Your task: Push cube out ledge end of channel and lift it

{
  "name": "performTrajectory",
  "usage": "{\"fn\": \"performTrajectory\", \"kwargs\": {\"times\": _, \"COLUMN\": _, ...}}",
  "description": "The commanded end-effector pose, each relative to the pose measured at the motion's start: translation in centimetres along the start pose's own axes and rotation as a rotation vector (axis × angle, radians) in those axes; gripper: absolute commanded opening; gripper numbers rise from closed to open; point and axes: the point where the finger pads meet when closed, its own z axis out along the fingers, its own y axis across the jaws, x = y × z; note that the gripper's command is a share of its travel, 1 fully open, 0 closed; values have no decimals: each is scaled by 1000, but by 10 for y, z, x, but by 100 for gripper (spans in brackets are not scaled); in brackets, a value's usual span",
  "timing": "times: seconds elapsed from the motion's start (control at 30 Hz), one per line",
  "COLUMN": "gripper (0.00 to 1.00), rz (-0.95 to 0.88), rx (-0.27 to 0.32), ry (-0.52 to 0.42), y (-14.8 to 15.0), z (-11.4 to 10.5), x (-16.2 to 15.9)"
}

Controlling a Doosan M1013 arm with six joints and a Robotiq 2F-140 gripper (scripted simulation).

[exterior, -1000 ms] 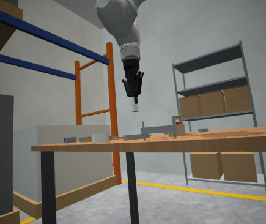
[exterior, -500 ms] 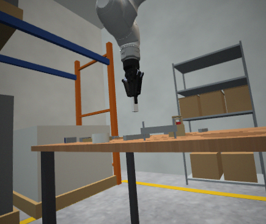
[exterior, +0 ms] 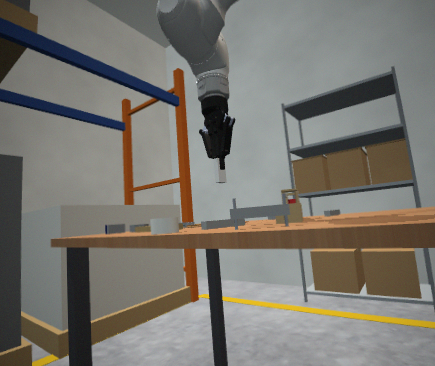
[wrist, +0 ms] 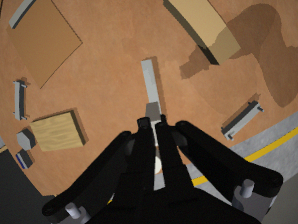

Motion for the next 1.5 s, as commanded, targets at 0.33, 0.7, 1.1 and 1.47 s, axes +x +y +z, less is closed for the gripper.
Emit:
{"fn": "performTrajectory", "kwargs": {"times": 0.33, "gripper": 0, "rz": 0, "rx": 0, "ry": 0, "y": 0, "z": 0, "x": 0}}
{"fn": "performTrajectory", "kwargs": {"times": 0.7, "gripper": 23, "rz": 0, "rx": 0, "ry": 0, "y": 0, "z": 0, "x": 0}}
{"fn": "performTrajectory", "kwargs": {"times": 1.1, "gripper": 23, "rz": 0, "rx": 0, "ry": 0, "y": 0, "z": 0, "x": 0}}
{"fn": "performTrajectory", "kwargs": {"times": 1.47, "gripper": 23, "rz": 0, "rx": 0, "ry": 0, "y": 0, "z": 0, "x": 0}}
